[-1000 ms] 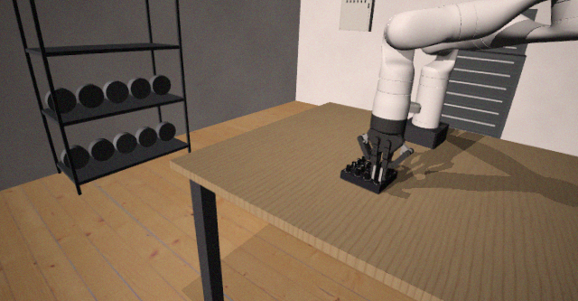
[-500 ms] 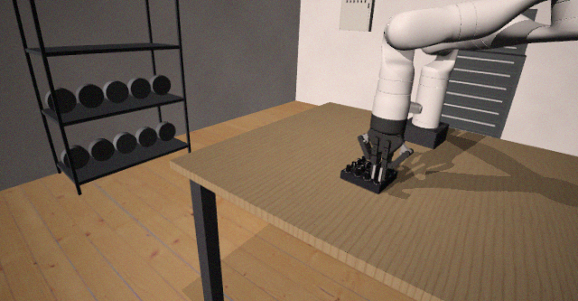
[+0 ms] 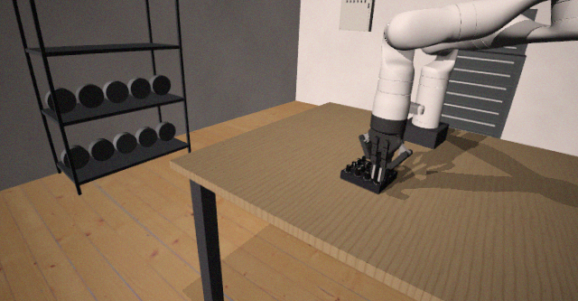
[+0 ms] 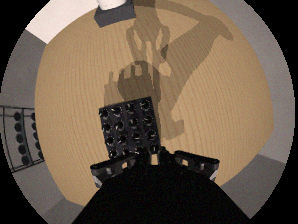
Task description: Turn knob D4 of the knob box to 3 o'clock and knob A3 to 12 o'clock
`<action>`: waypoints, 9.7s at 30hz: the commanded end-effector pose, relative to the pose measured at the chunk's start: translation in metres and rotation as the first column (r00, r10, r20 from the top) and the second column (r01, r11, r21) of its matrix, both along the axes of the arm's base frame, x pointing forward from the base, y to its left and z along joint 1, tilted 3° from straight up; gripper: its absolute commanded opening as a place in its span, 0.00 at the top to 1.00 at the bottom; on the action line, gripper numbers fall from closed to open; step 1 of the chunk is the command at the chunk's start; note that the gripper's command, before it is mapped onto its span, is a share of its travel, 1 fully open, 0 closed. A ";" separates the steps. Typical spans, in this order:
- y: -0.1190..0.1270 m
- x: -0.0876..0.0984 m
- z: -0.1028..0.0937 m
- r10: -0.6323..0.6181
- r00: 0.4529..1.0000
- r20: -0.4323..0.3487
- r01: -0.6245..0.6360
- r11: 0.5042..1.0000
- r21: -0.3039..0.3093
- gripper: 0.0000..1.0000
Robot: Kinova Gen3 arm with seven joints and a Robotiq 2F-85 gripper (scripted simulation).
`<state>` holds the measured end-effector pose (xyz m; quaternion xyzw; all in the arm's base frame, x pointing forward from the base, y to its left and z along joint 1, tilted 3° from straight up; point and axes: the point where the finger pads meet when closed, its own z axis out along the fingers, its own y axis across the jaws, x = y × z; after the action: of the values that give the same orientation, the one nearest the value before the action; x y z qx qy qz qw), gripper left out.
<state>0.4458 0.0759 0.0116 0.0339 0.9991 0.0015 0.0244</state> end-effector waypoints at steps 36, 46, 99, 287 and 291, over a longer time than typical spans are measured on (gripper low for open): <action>0.002 0.001 0.000 -0.502 0.865 -0.007 0.502 0.864 0.032 0.92; 0.002 0.001 0.000 -0.622 0.783 -0.012 0.622 0.782 0.038 0.92; 0.003 0.001 0.000 -0.971 0.235 -0.044 0.971 0.233 0.052 0.92; 0.000 -0.006 0.151 -0.985 0.166 -0.047 0.985 0.163 0.052 0.00; 0.000 -0.006 0.151 -0.985 0.166 -0.047 0.985 0.163 0.052 0.00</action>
<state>0.4414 0.0748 0.1602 0.6696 0.7422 0.0209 0.0189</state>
